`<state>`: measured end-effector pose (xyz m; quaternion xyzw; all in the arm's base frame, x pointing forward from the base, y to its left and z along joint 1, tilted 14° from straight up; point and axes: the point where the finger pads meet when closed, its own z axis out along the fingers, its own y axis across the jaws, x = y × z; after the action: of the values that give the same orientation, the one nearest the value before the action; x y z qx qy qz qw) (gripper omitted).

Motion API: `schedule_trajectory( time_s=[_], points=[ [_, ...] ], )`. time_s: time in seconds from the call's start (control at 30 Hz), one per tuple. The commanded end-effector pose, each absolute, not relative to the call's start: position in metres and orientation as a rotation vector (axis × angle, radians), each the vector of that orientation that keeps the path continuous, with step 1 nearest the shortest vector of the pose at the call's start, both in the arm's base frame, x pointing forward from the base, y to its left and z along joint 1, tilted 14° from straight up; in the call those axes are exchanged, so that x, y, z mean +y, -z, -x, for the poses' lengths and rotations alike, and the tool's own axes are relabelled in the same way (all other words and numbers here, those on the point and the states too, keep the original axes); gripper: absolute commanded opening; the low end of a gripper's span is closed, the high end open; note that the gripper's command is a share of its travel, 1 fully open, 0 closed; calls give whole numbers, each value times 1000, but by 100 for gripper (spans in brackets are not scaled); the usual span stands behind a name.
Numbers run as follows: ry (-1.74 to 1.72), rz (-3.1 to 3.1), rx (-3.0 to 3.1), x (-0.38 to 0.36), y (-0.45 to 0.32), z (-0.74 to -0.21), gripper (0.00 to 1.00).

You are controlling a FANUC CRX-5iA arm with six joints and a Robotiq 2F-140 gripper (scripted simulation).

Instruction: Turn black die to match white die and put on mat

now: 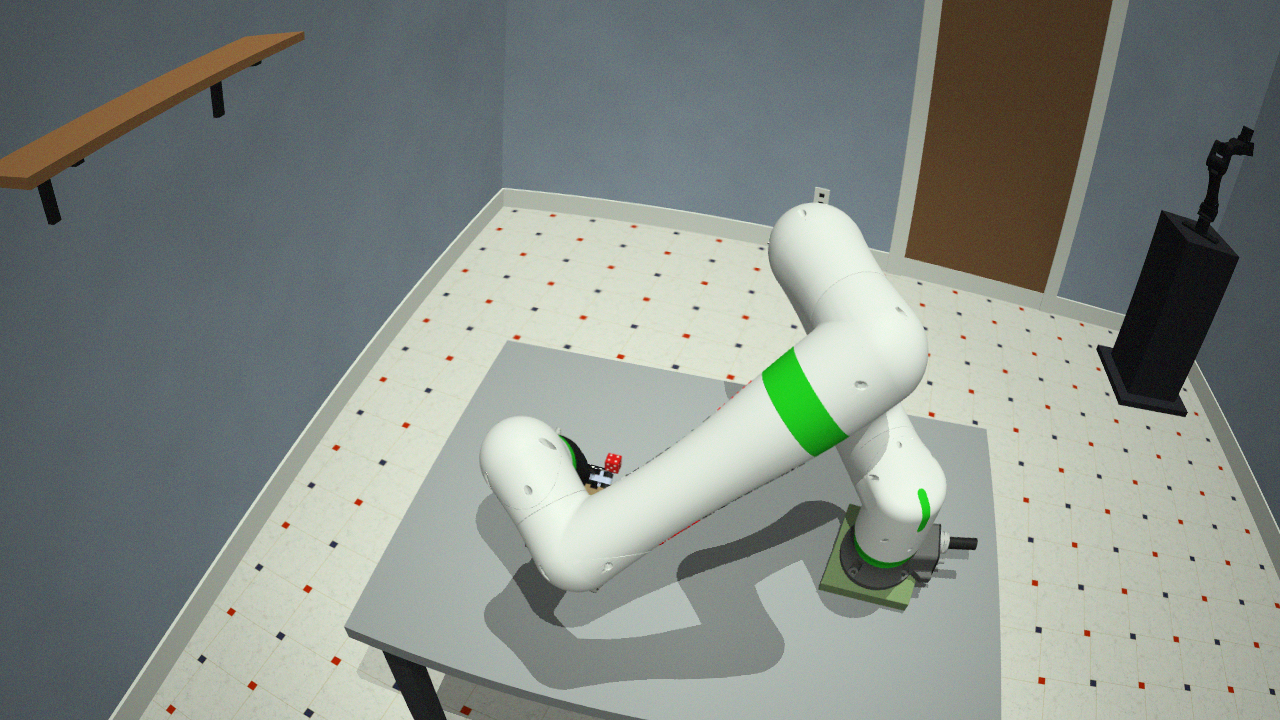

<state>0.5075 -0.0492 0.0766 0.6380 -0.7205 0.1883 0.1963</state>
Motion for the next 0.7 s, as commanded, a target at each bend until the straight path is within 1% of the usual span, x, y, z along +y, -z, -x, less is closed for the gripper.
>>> schedule_trajectory(
  time_s=[0.0,0.27,0.43,0.67],
  points=[
    [-528,-1787,-2018,-49,-77,-508,13],
    [-444,-1835,-2073,-52,-75,-506,13],
    [-321,-1928,-2173,-53,-78,-507,13],
    [-288,-1949,-2196,-57,-80,-506,13]
  ],
)
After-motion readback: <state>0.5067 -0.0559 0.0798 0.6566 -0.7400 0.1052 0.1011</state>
